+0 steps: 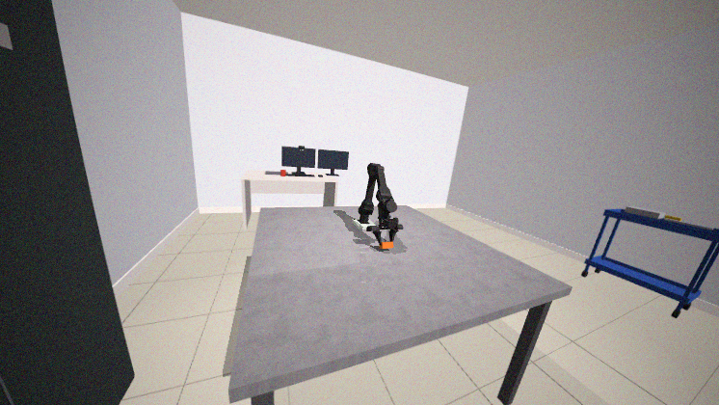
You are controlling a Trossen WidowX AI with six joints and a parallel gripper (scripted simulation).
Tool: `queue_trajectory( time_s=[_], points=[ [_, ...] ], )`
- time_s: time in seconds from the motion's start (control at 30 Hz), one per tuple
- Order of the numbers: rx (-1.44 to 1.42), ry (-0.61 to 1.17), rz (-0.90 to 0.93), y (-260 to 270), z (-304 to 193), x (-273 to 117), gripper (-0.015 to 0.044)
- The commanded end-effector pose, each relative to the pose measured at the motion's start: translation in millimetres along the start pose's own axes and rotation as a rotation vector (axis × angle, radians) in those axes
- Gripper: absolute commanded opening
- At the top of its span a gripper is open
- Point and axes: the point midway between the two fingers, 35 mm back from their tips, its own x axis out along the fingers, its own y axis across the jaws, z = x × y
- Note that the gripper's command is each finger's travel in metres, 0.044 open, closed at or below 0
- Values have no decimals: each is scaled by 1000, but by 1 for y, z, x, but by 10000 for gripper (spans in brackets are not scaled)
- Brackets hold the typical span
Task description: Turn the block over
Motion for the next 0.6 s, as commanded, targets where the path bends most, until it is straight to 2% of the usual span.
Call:
queue_trajectory(
  time_s=[0.0, 0.37, 0.57],
  points=[
    [2, -74, 5, 1, 0, -4, 0],
    [1, -145, 4, 1, -2, -5, 0],
    [3, -224, 2, 0, 0, 10, 0]
  ],
)
